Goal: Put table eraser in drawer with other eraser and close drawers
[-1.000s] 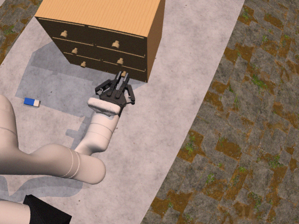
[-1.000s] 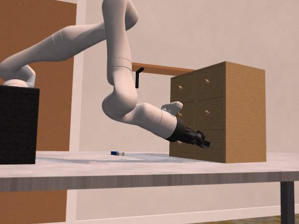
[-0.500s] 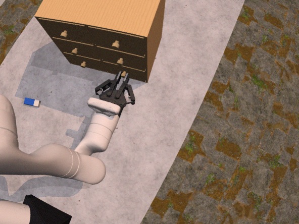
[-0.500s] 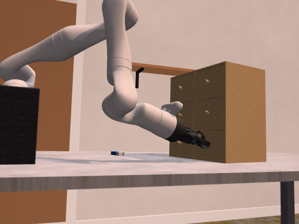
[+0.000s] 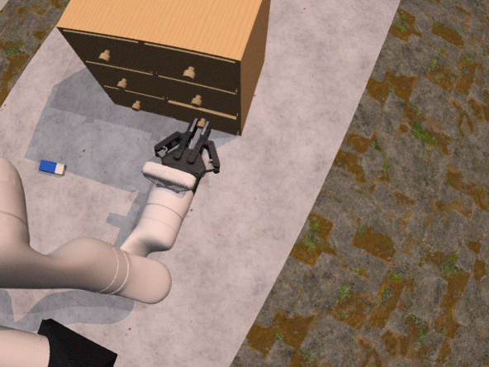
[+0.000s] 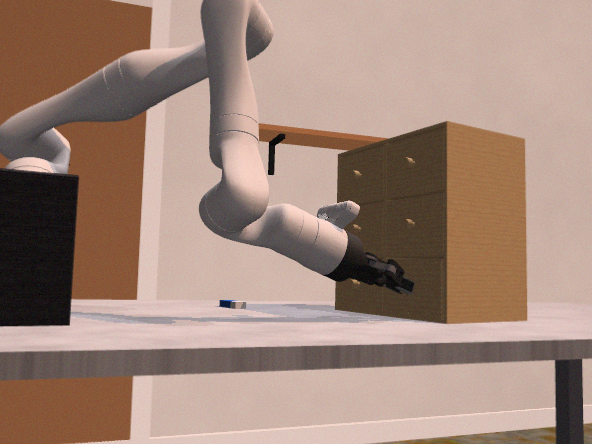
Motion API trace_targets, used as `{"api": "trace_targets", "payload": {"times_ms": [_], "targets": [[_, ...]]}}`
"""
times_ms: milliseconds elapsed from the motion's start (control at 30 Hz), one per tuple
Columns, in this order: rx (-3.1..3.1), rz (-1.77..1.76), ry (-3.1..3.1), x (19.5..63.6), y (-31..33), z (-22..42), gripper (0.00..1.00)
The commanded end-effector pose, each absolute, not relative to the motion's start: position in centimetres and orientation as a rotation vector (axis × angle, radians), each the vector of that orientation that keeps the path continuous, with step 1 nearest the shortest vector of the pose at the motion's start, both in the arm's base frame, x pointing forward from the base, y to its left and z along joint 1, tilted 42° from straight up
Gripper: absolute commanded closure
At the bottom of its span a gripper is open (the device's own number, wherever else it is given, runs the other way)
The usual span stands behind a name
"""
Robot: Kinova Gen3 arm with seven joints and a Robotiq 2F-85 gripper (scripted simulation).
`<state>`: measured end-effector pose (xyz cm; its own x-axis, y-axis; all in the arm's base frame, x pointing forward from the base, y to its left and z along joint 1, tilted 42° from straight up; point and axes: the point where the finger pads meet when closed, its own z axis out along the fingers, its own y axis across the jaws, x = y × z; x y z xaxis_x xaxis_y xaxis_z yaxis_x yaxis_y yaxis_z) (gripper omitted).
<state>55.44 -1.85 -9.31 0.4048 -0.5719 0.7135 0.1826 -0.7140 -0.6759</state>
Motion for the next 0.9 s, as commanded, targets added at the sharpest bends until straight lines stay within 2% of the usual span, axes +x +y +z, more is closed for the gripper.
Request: {"api": "trace_targets", "payload": {"times_ms": [0,867], "targets": [[-1.961,-1.364,0.331,54.8,-1.9,-9.5,0.87],[-1.962,-1.369,0.312,51.4,-2.2,-9.7,0.87]]}}
